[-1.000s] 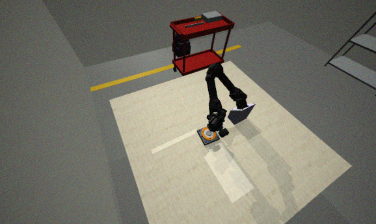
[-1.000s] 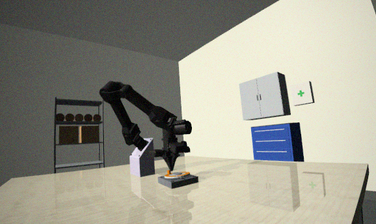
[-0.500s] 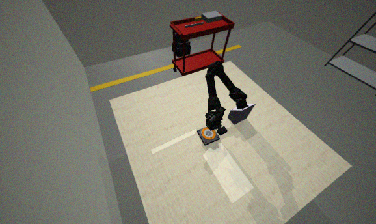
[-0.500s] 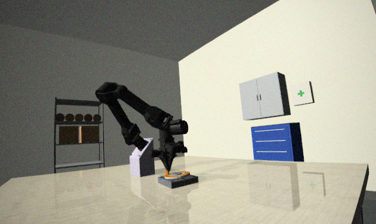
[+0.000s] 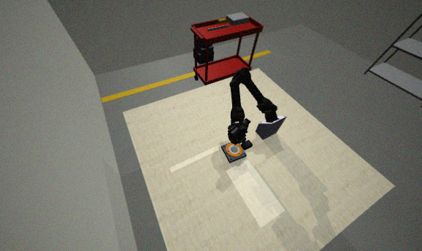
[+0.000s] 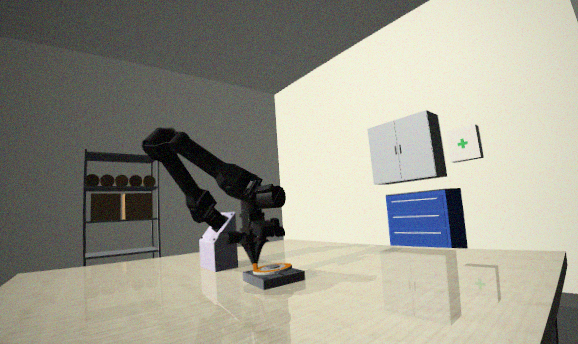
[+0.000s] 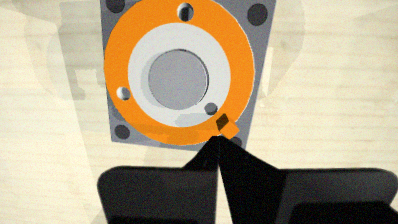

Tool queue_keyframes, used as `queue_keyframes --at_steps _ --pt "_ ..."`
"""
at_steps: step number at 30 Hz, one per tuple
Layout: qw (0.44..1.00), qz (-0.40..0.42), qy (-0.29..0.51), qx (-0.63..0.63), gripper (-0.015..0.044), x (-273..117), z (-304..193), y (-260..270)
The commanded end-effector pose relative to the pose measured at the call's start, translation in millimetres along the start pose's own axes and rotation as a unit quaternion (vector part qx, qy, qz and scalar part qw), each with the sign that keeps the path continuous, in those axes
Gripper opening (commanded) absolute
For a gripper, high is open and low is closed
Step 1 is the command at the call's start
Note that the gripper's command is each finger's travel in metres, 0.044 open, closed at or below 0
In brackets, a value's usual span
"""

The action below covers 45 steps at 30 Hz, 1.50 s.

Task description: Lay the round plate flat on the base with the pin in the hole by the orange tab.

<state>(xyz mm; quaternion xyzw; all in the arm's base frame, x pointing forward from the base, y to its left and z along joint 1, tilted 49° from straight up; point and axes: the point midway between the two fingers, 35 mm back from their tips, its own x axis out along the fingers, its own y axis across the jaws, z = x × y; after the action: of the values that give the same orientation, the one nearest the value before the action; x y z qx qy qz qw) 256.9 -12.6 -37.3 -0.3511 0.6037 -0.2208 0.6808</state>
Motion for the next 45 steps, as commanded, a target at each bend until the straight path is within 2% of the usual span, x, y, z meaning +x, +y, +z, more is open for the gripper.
queue_keyframes --at_steps 1,45 --pt "1.000 -0.002 -0.002 0.004 0.0000 -0.2 5.8 -6.6" --pt "1.000 -0.002 -0.003 0.005 0.0000 -3.1 53.1 -23.1"
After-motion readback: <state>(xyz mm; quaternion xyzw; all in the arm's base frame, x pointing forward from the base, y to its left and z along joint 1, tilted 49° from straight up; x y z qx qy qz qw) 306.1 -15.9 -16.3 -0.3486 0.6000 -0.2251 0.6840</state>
